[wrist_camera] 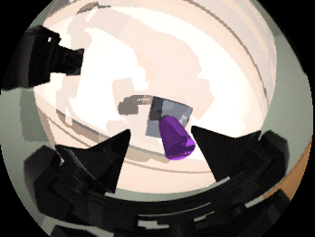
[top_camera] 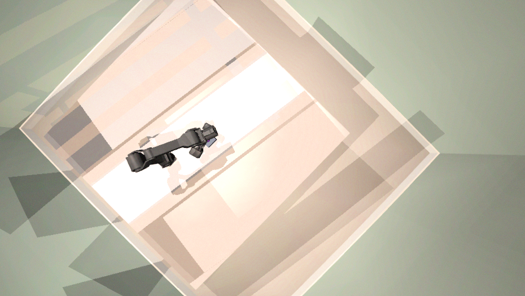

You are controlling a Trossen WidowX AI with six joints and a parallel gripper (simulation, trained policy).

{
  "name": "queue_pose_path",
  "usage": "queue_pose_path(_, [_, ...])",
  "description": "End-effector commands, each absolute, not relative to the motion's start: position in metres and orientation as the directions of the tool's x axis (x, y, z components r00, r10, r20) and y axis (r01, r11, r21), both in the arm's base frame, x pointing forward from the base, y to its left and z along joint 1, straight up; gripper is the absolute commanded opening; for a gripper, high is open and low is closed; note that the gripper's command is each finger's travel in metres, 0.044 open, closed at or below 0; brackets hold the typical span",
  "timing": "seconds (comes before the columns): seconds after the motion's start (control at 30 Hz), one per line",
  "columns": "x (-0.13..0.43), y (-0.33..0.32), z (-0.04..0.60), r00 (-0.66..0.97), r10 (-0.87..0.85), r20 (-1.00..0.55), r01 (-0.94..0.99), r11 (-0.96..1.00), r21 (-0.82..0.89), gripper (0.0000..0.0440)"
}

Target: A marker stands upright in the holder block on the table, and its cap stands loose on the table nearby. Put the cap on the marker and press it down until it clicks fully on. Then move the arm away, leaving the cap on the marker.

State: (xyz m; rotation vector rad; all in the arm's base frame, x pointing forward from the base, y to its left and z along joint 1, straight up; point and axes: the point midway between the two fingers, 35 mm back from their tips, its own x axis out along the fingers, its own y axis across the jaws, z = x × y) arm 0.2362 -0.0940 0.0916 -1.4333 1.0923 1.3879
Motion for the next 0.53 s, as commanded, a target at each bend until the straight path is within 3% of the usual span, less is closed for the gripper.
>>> queue_pose_path(0.0, [0.241, -0.095, 0.110, 0.057, -0.054, -0.997, -0.960, -0.277, -0.040, 0.0440])
queue_pose_path(0.5, [0.237, -0.096, 0.149, 0.113, -0.082, -0.990, -0.952, -0.295, -0.084, 0.0440])
